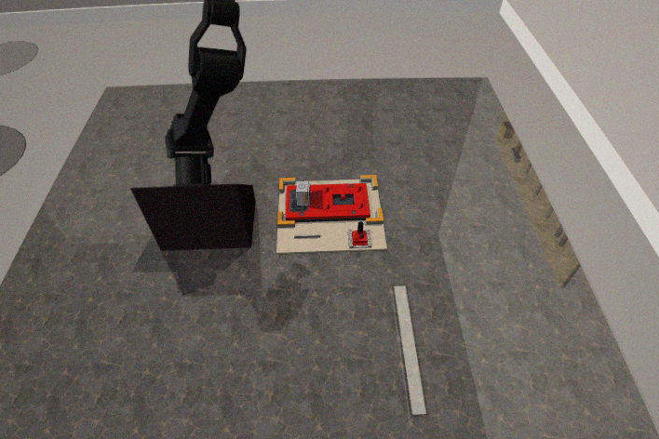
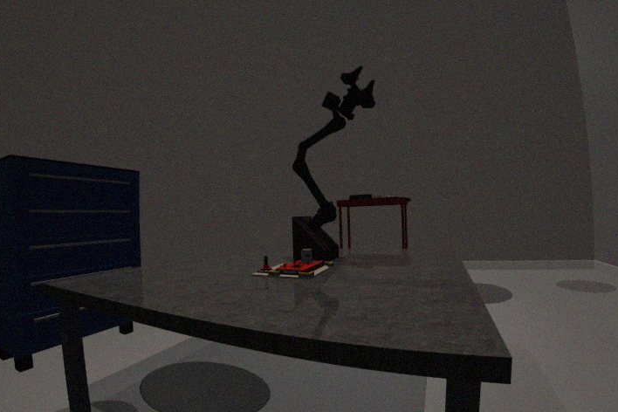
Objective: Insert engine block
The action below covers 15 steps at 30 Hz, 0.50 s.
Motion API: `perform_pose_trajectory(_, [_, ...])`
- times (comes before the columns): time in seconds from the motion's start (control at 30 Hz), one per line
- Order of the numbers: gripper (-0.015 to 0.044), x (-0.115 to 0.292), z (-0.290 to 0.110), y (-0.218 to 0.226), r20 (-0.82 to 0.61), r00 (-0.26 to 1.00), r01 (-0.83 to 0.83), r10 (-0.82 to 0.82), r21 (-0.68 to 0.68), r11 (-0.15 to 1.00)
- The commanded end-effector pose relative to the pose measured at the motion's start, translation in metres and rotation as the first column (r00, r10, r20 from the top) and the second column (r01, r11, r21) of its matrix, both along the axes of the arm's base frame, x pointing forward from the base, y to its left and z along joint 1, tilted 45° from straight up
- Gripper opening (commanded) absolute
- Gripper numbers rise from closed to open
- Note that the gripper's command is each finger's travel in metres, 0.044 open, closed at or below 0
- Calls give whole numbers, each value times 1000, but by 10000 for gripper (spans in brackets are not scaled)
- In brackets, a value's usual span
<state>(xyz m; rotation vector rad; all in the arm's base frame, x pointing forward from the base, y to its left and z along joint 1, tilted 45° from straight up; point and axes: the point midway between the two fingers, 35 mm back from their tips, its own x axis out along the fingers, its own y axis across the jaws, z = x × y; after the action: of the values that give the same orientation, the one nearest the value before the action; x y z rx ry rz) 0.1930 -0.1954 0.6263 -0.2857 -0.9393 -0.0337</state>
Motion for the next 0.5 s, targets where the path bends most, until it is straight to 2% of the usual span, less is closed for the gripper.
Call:
perform_pose_trajectory(0.0, [426,0,0,0,0,1000,0,0,0,1000])
perform_pose_trajectory(0.23, [440,-25,8,27,4,1000,19,-19,-69,997])
perform_pose_trajectory(0.47, [440,-60,22,57,81,995,59,-48,-133,989])
